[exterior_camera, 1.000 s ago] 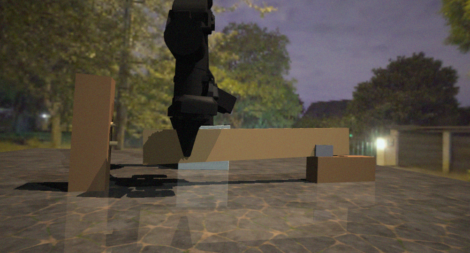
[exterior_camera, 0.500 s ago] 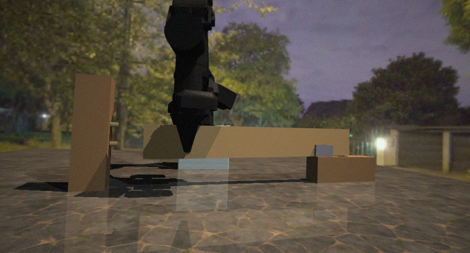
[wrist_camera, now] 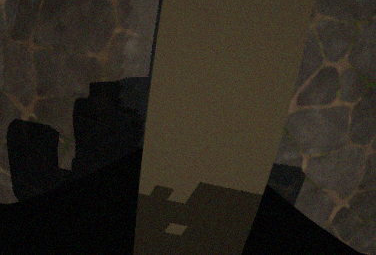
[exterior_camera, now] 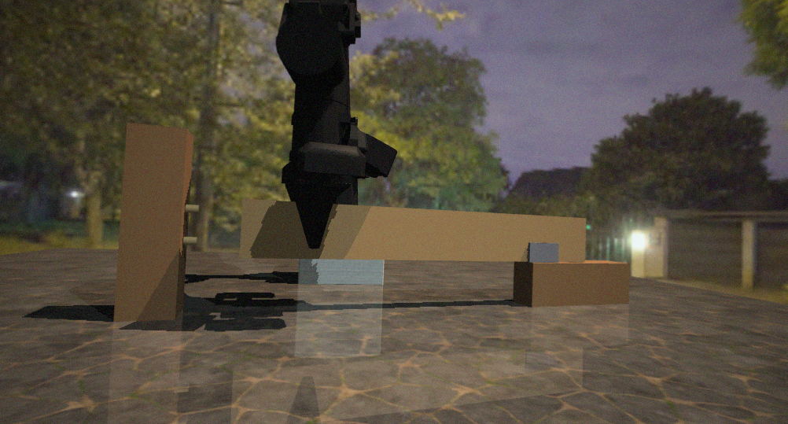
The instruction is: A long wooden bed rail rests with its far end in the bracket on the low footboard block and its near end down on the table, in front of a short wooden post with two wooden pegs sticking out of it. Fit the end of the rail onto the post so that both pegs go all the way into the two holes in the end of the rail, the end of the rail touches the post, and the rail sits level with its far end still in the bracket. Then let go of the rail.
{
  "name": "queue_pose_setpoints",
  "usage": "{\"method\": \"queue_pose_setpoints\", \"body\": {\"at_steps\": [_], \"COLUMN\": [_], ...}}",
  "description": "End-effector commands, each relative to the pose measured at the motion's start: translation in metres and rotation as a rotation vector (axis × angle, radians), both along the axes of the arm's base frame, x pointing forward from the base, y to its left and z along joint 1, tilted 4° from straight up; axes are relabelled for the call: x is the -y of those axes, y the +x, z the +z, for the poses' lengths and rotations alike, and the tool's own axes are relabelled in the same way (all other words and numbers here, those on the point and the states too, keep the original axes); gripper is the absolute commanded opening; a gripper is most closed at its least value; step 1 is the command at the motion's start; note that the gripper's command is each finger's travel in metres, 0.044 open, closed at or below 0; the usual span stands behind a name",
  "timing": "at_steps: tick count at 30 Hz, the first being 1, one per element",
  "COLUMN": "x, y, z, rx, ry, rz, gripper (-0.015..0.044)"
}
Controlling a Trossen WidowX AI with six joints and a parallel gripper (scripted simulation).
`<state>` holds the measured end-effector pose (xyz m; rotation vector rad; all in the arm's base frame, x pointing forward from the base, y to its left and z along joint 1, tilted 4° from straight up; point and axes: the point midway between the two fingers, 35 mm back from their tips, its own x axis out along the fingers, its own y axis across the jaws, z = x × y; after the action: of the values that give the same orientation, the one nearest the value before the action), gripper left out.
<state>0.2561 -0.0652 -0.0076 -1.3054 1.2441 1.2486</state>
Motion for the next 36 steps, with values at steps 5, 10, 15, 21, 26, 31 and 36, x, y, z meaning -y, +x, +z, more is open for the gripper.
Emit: {"method": "queue_pose_setpoints", "body": {"at_steps": [5, 10, 15, 21, 26, 31, 36], "x": [-0.0014, -0.0012, -0.0011, -0.0012, -0.0012, -0.0011, -0.0011], "y": [0.0017, 0.0016, 0.0014, 0.0011, 0.0009, 0.0007, 0.0005], "z": [0.0049, 0.0024, 0.0006, 0.0019, 0.0026, 0.0021, 0.0010], "rx": [0.009, 0.009, 0.009, 0.009, 0.009, 0.009, 0.009], "ry": [0.008, 0.008, 0.008, 0.008, 0.008, 0.008, 0.008], "rz": [-0.002, -0.002, -0.002, -0.002, -0.002, -0.002, -0.002], "gripper": [0.0000, 0.0000, 0.0000, 0.0000, 0.0000, 0.0000, 0.0000]}}
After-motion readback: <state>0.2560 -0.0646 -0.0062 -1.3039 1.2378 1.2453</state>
